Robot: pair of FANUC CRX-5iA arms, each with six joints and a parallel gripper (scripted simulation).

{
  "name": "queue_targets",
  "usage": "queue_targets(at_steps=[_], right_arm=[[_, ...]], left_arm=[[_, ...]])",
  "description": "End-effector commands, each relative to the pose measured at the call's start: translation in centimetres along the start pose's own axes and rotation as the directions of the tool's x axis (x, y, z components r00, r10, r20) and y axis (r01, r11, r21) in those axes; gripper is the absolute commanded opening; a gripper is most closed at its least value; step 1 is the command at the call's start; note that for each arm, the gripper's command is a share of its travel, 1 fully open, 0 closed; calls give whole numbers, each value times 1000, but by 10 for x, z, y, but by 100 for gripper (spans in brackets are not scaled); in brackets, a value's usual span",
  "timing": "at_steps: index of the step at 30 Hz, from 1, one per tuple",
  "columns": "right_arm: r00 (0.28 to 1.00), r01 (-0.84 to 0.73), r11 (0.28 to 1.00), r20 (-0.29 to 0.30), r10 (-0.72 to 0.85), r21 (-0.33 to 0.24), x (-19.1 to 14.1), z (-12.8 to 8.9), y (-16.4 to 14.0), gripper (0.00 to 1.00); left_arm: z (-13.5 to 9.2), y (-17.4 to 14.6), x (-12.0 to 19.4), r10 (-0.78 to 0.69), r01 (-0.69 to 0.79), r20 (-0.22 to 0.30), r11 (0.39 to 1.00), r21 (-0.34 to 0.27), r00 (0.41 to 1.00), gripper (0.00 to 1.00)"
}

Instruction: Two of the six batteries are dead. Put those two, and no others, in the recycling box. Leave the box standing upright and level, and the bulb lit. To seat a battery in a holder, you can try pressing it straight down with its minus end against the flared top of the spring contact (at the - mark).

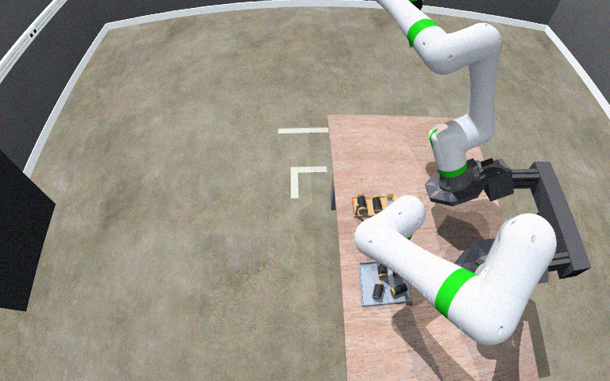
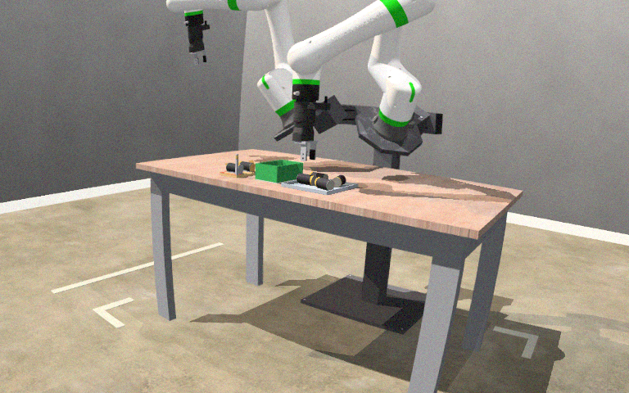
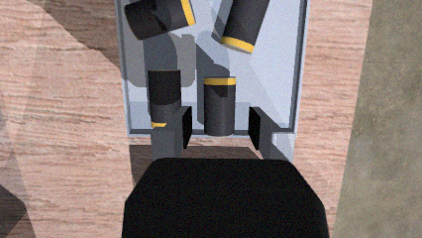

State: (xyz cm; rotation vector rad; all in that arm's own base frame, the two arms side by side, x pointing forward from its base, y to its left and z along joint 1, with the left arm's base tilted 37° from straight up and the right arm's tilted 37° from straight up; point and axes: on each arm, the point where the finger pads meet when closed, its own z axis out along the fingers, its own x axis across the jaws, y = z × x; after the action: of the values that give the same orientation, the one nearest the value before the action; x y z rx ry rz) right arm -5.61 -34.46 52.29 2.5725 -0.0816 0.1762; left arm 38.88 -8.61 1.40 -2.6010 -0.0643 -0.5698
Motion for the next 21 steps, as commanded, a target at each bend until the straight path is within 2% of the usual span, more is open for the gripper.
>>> queue_targets(at_steps=[1,3,5,7,13,18,20,21], right_arm=[[1000,-1,1000,1,1,-2,0,-1,0,100],[1000,-1,1000,1,1,-2,0,-1,0,100],[1000,-1,1000,1,1,-2,0,-1,0,100],[1000,-1,1000,1,1,-2,0,-1,0,100],[1000,-1,1000,1,1,-2,0,-1,0,100],[1000,-1,1000,1,1,-2,0,-1,0,100],[1000,-1,1000,1,1,-2,0,-1,0,100],[1000,-1,1000,1,1,-2,0,-1,0,100]], left_arm=[[-21,1,0,-1,1,-1,1000,-2,1000,90],[-21,1,0,-1,1,-1,1000,-2,1000,90],[-45,1,0,-1,1,-1,1000,-2,1000,90],[-57,1,0,-1,1,-1,1000,-2,1000,90],[-58,-3,-2,-1,1,-1,1000,-2,1000,90],[-57,-39,-25,-1,1,-1,1000,-2,1000,90],[-57,-39,-25,-1,1,-1,1000,-2,1000,90],[-57,-49,-31,-1,1,-1,1000,-2,1000,90]])
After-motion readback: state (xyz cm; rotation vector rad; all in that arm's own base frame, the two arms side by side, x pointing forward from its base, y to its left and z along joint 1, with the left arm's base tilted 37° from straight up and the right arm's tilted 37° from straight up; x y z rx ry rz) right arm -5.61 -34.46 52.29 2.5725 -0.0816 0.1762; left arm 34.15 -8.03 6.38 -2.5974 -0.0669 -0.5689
